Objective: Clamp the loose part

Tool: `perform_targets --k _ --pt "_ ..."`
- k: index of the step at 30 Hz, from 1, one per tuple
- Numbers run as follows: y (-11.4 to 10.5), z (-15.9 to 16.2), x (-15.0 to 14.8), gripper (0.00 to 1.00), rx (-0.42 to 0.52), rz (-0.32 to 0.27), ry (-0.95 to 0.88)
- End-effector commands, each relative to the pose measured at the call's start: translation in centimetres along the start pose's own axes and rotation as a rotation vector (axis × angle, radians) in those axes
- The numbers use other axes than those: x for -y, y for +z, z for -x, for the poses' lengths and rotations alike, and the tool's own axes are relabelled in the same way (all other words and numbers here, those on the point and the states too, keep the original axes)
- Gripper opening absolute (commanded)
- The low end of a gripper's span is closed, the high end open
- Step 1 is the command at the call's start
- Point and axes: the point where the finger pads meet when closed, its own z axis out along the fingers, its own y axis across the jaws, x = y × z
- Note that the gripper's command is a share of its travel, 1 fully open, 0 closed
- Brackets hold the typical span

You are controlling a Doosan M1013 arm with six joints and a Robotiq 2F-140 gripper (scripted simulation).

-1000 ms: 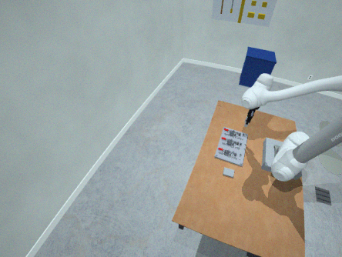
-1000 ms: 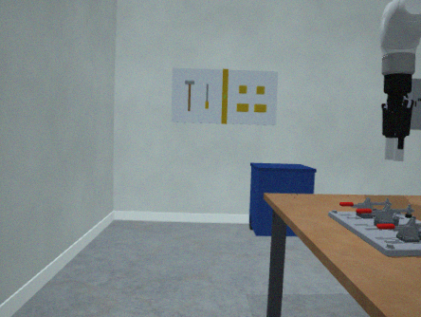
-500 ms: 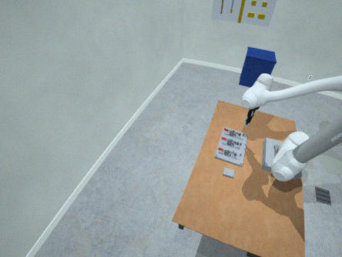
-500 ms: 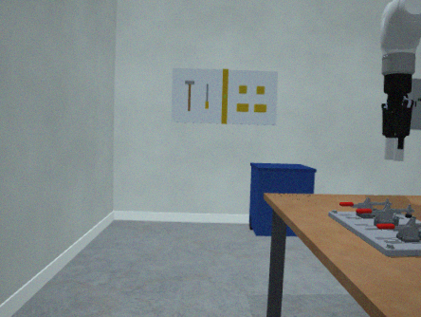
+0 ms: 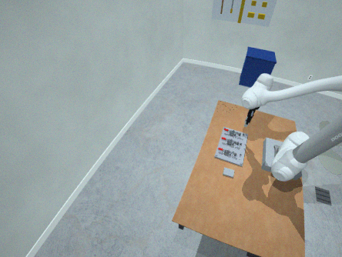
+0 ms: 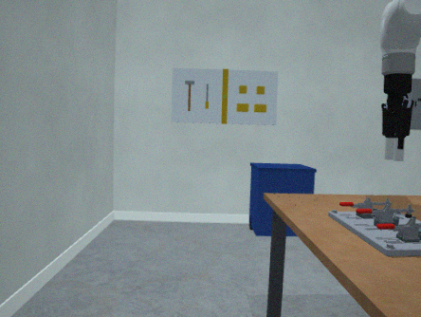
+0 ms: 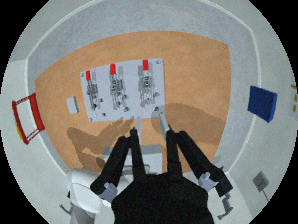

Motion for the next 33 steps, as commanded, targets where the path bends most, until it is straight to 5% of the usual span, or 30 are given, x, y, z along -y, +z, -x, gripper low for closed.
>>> perform_targets --k 1,11,33 --pt "0.0 0.0 0.0 0.35 0.000 0.000 0.000" --pt "0.0 -1.7 0.0 0.35 0.000 0.000 0.000" --pt "0.0 -12.9 0.0 0.35 0.000 0.000 0.000"
